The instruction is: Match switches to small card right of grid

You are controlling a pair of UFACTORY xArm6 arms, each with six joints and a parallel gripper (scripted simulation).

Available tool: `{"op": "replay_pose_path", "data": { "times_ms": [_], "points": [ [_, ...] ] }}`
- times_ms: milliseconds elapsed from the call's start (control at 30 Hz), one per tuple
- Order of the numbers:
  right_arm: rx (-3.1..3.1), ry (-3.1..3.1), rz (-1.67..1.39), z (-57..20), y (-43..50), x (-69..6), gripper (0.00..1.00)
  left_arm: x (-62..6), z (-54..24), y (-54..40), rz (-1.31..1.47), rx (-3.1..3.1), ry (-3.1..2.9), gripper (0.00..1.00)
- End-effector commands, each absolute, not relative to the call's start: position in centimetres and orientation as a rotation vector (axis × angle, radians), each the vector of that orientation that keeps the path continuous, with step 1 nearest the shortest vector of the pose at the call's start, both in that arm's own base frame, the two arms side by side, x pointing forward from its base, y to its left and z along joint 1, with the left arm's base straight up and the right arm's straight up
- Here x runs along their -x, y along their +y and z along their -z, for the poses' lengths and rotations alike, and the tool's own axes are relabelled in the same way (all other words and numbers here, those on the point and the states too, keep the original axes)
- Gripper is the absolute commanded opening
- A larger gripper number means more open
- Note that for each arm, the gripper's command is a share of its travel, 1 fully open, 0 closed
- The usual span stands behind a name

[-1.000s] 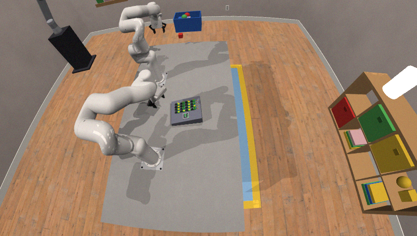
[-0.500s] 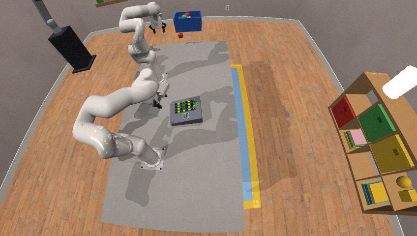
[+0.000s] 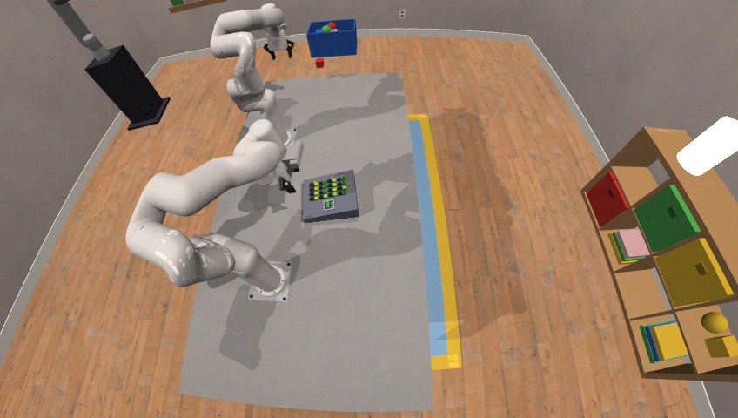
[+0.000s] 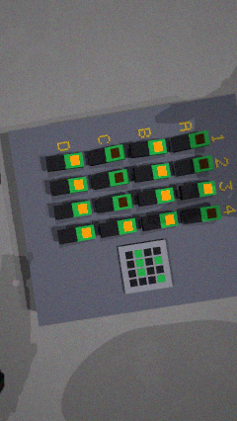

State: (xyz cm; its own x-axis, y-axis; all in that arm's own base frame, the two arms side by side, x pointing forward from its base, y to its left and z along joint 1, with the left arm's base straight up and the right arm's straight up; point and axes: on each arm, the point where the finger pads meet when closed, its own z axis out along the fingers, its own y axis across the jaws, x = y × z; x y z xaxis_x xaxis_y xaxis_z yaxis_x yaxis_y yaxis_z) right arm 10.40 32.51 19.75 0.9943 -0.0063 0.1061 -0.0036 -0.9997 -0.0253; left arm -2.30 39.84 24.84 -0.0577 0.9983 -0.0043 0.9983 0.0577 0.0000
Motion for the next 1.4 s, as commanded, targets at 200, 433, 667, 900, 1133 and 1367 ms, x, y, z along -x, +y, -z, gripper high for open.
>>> {"op": "replay_pose_path", "data": {
  "times_ms": [200,433,667,900,1133,1367],
  "points": [
    [3.116,-0.174,0.211,-20.82,31.65,-12.01,1.00,2.31,-25.00,39.93,0.000,-2.156,2.285,1.00],
    [3.117,-0.203,0.219,-20.97,31.48,-12.27,1.00,2.31,-25.00,39.93,0.000,-2.156,2.285,1.00],
    [3.118,-0.211,0.221,-21.01,31.44,-12.34,1.00,2.31,-25.00,39.93,0.000,-2.156,2.285,1.00],
    [3.118,-0.211,0.221,-21.01,31.44,-12.34,1.00,2.31,-25.00,39.93,0.000,-2.156,2.285,1.00],
    [3.118,-0.211,0.221,-21.01,31.44,-12.34,1.00,2.31,-25.00,39.93,0.000,-2.156,2.285,1.00],
    [3.118,-0.211,0.221,-21.01,31.44,-12.34,1.00,2.31,-25.00,39.93,0.000,-2.156,2.285,1.00]
  ]
}}
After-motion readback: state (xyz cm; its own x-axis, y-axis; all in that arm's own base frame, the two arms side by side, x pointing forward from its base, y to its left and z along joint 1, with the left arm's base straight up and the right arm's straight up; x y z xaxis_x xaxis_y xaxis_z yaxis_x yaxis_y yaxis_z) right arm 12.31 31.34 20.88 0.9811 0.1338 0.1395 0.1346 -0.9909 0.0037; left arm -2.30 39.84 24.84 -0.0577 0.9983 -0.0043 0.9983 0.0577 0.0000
